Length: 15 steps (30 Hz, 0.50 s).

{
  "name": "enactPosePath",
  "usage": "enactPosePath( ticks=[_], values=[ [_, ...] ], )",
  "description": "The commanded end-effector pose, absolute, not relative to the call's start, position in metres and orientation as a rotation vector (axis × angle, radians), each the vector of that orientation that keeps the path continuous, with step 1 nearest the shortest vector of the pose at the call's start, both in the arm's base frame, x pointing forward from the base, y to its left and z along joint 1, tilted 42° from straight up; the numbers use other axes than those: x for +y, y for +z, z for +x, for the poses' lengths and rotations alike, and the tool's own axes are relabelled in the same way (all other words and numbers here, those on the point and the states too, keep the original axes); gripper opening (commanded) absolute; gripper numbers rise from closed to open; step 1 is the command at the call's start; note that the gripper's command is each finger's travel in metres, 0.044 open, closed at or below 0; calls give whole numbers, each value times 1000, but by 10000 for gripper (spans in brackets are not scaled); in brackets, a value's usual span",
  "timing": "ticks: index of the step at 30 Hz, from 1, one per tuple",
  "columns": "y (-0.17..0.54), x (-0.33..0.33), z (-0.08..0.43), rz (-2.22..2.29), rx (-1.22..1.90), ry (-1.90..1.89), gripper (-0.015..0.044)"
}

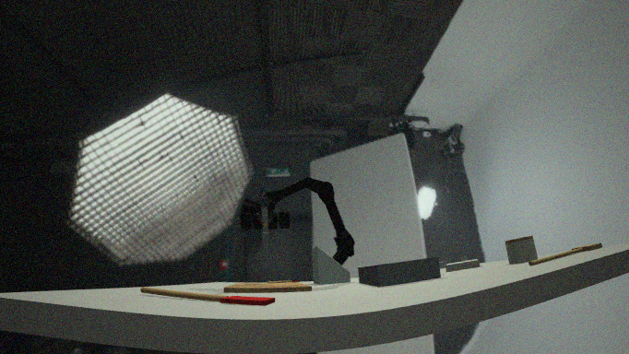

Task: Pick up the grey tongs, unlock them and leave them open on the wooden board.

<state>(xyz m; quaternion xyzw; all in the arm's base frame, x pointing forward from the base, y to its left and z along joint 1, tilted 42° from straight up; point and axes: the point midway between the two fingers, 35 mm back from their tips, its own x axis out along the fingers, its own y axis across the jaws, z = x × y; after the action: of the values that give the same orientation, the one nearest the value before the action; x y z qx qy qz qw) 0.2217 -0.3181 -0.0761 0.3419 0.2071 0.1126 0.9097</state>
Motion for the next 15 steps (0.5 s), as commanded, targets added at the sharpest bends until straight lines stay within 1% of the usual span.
enactPosePath(
  ticks=[1,15],
  values=[
    [-79,-320,229,689,500,259,-150],
    [-99,-306,246,663,855,387,-150]
  ],
)
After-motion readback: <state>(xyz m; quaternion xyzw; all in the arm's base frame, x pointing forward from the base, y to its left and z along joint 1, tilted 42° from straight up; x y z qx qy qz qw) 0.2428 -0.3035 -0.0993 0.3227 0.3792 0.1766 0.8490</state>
